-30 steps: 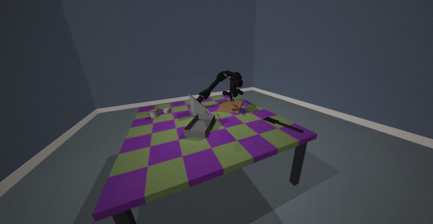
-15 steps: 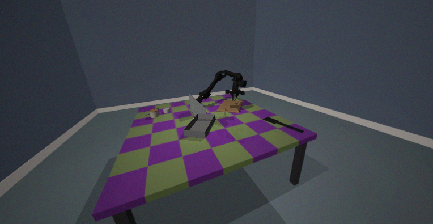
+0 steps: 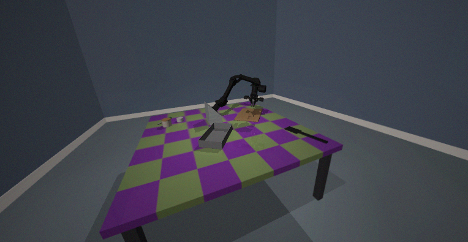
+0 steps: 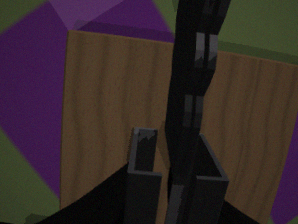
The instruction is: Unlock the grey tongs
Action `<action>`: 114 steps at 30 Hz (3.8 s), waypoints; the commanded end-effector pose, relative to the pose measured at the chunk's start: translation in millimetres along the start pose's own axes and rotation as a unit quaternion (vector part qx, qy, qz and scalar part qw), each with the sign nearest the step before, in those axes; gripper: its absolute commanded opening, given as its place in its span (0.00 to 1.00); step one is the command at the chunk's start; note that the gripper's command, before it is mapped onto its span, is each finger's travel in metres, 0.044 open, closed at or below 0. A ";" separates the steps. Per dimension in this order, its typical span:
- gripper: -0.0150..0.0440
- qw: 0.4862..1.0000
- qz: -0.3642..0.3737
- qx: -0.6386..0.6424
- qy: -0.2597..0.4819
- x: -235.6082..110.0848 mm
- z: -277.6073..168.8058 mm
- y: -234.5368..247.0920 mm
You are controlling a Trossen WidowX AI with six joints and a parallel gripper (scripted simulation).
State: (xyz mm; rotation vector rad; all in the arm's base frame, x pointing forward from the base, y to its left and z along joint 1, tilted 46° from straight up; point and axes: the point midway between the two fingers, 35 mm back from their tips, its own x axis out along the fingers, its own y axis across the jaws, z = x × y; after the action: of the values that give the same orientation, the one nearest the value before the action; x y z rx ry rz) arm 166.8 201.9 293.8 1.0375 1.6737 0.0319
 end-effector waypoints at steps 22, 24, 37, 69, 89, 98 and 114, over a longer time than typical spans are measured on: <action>0.00 0.972 0.043 0.226 0.037 -29.1 -94.2 -47.7; 0.00 0.968 0.045 0.245 0.045 -32.4 -99.5 -52.2; 0.00 0.961 0.048 0.268 0.055 -36.7 -105.7 -57.9; 0.00 0.876 0.148 0.330 0.320 -27.4 -104.0 -14.2; 0.00 0.854 0.142 0.265 0.425 -25.6 -89.4 -46.3; 0.00 0.859 0.125 0.238 0.435 -19.0 -83.4 -68.6; 0.00 0.859 0.125 0.238 0.435 -19.0 -83.4 -68.6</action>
State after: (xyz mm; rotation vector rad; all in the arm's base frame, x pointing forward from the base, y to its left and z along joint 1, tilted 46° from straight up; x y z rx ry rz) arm 60.4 187.3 306.0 1.7957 2.4089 0.3071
